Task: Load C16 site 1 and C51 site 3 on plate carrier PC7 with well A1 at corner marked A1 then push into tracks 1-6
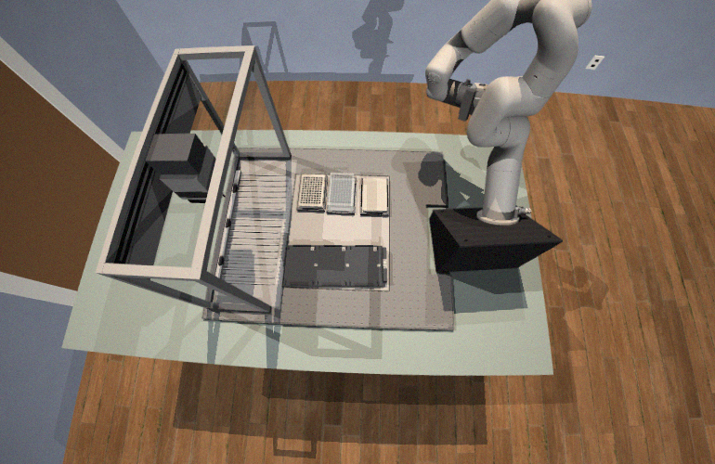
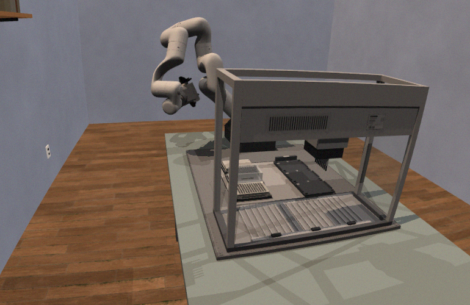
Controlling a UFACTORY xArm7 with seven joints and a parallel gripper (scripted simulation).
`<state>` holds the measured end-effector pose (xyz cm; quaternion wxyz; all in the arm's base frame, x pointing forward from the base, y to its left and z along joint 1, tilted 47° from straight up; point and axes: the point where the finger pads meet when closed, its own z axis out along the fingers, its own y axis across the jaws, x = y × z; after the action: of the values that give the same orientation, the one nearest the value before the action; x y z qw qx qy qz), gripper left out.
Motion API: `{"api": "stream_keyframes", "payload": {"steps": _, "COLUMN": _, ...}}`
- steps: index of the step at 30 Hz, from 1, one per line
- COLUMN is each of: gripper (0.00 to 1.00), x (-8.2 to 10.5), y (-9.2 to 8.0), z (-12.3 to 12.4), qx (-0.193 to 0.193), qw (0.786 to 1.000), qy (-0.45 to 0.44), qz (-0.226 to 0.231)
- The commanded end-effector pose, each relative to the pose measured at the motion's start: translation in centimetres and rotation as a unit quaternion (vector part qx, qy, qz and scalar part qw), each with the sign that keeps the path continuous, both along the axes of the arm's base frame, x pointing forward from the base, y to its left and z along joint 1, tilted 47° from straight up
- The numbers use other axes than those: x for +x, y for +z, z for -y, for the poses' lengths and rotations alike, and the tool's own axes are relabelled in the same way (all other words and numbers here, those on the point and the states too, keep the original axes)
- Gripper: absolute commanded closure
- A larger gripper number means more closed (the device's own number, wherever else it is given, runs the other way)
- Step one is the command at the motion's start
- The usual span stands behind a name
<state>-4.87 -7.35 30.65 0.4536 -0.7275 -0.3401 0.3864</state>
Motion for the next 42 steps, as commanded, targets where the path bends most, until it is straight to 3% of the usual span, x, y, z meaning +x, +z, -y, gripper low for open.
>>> {"api": "stream_keyframes", "payload": {"steps": 1, "gripper": 0.0, "x": 0.0, "y": 0.0, "z": 0.0, "qx": -0.001, "qw": 1.0, "qy": 0.0, "qz": 0.0}}
{"api": "stream_keyframes", "payload": {"steps": 17, "gripper": 0.0, "x": 0.0, "y": 0.0, "z": 0.0, "qx": -0.001, "qw": 1.0, "qy": 0.0, "qz": 0.0}}
{"api": "stream_keyframes", "payload": {"steps": 21, "gripper": 0.0, "x": 1.0, "y": -0.2, "z": 1.7, "qx": -0.04, "qw": 0.998, "qy": 0.054, "qz": 0.004}}
{"api": "stream_keyframes", "payload": {"steps": 25, "gripper": 0.0, "x": 1.6, "y": -0.4, "z": 2.9, "qx": -0.041, "qw": 0.998, "qy": 0.055, "qz": 0.004}}
{"api": "stream_keyframes", "payload": {"steps": 29, "gripper": 0.0, "x": 2.8, "y": -0.7, "z": 4.5, "qx": -0.08, "qw": 0.991, "qy": 0.107, "qz": 0.014}}
{"api": "stream_keyframes", "payload": {"steps": 34, "gripper": 0.0, "x": 3.6, "y": -0.9, "z": 5.6, "qx": -0.08, "qw": 0.991, "qy": 0.107, "qz": 0.014}}
{"api": "stream_keyframes", "payload": {"steps": 38, "gripper": 0.0, "x": 5.1, "y": -1.3, "z": 6.9, "qx": -0.118, "qw": 0.98, "qy": 0.156, "qz": 0.028}}
{"api": "stream_keyframes", "payload": {"steps": 42, "gripper": 0.0, "x": 6.2, "y": -1.5, "z": 8.0, "qx": -0.118, "qw": 0.98, "qy": 0.156, "qz": 0.028}}
